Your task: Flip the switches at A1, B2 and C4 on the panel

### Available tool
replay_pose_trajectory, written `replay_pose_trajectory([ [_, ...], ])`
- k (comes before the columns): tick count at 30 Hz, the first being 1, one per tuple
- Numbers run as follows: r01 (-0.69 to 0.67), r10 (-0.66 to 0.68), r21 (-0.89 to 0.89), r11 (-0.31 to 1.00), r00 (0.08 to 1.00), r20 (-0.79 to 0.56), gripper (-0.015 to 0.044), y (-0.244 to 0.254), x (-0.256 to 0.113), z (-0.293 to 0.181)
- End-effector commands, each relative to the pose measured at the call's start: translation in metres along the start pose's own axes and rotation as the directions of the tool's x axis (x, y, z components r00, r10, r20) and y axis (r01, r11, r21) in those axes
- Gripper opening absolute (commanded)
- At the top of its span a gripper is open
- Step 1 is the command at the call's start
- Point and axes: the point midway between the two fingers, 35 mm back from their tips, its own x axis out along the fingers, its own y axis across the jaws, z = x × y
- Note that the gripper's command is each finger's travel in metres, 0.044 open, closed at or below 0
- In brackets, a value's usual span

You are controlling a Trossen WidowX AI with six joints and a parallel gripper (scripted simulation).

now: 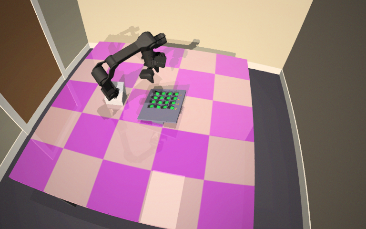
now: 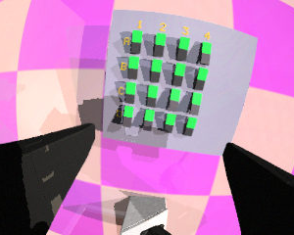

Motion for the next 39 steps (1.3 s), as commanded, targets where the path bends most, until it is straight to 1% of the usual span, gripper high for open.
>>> replay_pose_trajectory([
  [1, 0.000, 0.000, 0.001, 1.000, 1.000, 0.000, 0.0374, 0.002, 0.002, 0.002],
  [3, -0.001, 0.001, 0.005, 1.000, 1.000, 0.004, 0.0321, 0.014, 0.020, 0.020],
  [5, 0.003, -0.003, 0.014, 1.000, 1.000, 0.010, 0.0269, 0.030, 0.052, 0.047],
  [9, 0.017, -0.017, 0.024, 1.000, 1.000, 0.015, 0.0164, 0.043, 0.093, 0.075],
  [15, 0.018, -0.018, 0.025, 1.000, 1.000, 0.016, 0.0006, 0.044, 0.096, 0.077],
  [18, 0.018, -0.018, 0.025, 1.000, 1.000, 0.014, 0.0000, 0.044, 0.099, 0.077],
  [21, 0.019, -0.019, 0.026, 0.999, 1.000, -0.007, 0.0000, 0.043, 0.128, 0.079],
  [22, 0.019, -0.019, 0.026, 0.999, 1.000, -0.009, 0.0000, 0.043, 0.131, 0.079],
  [28, 0.019, -0.019, 0.026, 0.999, 1.000, -0.009, 0.0000, 0.043, 0.131, 0.079],
  [32, 0.020, -0.020, 0.026, 0.999, 1.000, -0.009, 0.0000, 0.043, 0.141, 0.079],
  [39, 0.020, -0.020, 0.026, 0.999, 1.000, -0.009, 0.0000, 0.043, 0.144, 0.079],
])
